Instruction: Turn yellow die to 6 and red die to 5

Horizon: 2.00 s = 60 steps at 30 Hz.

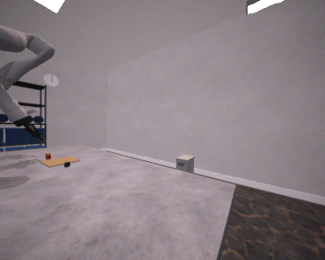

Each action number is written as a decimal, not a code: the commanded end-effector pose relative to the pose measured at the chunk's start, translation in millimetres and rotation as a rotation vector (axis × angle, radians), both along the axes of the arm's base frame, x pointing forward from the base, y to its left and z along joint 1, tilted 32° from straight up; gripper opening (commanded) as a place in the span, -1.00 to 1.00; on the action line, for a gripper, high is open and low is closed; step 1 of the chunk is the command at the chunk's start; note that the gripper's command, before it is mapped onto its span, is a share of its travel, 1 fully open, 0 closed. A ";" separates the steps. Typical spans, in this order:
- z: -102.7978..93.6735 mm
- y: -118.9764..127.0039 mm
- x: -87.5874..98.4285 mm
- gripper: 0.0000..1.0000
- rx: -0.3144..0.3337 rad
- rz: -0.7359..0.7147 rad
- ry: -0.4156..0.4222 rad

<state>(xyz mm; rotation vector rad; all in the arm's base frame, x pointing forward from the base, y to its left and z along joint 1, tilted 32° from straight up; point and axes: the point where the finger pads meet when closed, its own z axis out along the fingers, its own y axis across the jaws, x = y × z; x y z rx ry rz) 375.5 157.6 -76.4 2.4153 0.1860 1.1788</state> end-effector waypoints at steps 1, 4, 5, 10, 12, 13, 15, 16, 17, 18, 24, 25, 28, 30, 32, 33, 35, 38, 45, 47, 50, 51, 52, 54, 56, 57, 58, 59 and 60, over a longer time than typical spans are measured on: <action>16.9 6.7 13.0 -0.30 0.047 -0.041 0.025; 19.0 7.7 15.4 -0.30 0.055 -0.070 0.085; 19.9 8.7 16.2 -0.30 0.060 -0.078 0.107; 24.0 6.9 19.6 -0.30 0.055 -0.119 0.169; 25.1 6.2 20.6 -0.30 0.052 -0.134 0.190; 25.5 6.2 21.0 -0.30 0.051 -0.141 0.201; 25.5 6.2 21.0 -0.30 0.051 -0.141 0.201; 25.9 6.4 21.5 -0.30 0.052 -0.147 0.212; 26.3 6.9 22.0 -0.30 0.053 -0.153 0.224; 26.7 7.6 22.5 -0.30 0.055 -0.158 0.235; 29.2 9.7 25.9 -0.30 0.061 -0.189 0.295; 29.6 9.9 26.4 -0.30 0.062 -0.194 0.304; 31.2 10.6 27.5 -0.30 0.065 -0.207 0.333; 32.3 11.3 28.1 -0.30 0.067 -0.215 0.352; 32.3 11.3 28.1 -0.30 0.067 -0.215 0.352; 32.9 11.7 28.3 -0.30 0.069 -0.218 0.361; 33.9 12.6 28.9 -0.30 0.072 -0.225 0.380; 34.9 12.9 30.9 -0.30 0.073 -0.239 0.404; 37.4 13.9 33.3 -0.30 0.077 -0.264 0.453; 38.1 14.2 33.6 -0.30 0.079 -0.269 0.465; 38.4 14.4 33.7 -0.30 0.079 -0.271 0.470; 38.7 14.5 33.8 -0.30 0.080 -0.273 0.474; 39.0 14.7 33.9 -0.30 0.081 -0.274 0.479; 39.5 14.9 34.0 -0.30 0.082 -0.277 0.486; 39.9 15.1 34.1 -0.30 0.083 -0.279 0.491; 40.0 15.2 34.1 -0.30 0.083 -0.279 0.493; 40.1 15.3 34.1 -0.30 0.083 -0.280 0.495; 40.2 15.3 34.2 -0.30 0.084 -0.281 0.496; 40.3 15.3 34.2 -0.30 0.084 -0.281 0.497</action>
